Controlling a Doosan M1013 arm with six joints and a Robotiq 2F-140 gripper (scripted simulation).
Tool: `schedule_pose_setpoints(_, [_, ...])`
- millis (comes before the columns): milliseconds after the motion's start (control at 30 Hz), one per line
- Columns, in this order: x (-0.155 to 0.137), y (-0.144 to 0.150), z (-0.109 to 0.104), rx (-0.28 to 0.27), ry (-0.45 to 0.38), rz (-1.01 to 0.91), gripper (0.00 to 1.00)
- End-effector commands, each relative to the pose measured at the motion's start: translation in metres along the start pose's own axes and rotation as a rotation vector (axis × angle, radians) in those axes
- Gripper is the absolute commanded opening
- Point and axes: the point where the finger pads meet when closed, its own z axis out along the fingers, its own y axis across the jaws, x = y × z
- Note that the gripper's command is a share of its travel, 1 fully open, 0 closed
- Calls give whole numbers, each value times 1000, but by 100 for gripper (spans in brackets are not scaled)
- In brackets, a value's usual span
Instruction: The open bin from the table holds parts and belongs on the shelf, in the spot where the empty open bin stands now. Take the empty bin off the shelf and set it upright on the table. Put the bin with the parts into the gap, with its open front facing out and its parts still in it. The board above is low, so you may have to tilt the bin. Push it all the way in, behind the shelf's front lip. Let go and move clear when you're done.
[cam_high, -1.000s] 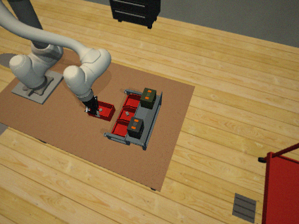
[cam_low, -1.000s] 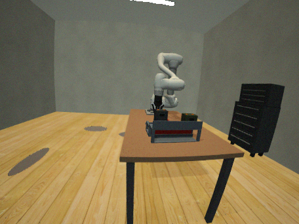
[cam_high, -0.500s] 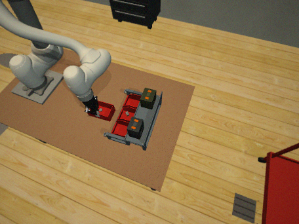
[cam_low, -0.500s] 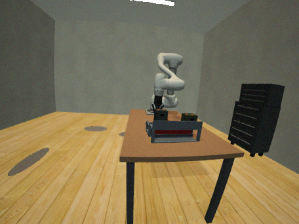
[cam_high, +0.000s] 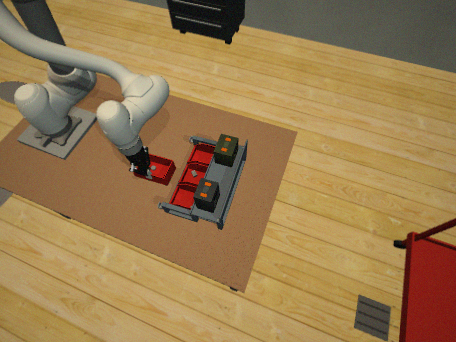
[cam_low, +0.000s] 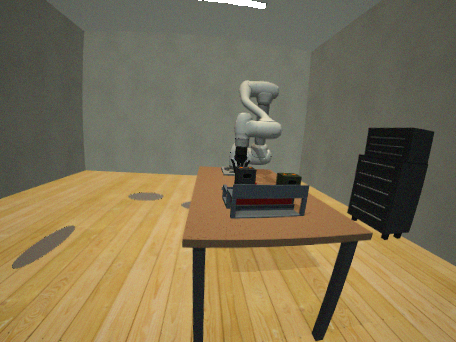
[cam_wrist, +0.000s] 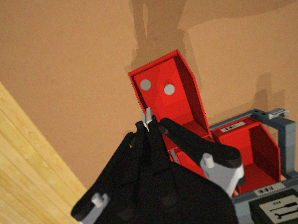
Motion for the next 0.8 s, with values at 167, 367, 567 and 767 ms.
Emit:
schedule_pose_setpoints(167, [1, -1, 2, -4, 0, 4, 10])
schedule_pose_setpoints(367, [1, -1, 4, -4, 0, 4, 10])
schedule_pose_setpoints(567, [1, -1, 8, -4, 0, 4, 10])
schedule_pose_setpoints(767, [1, -1, 10, -4, 0, 4, 10])
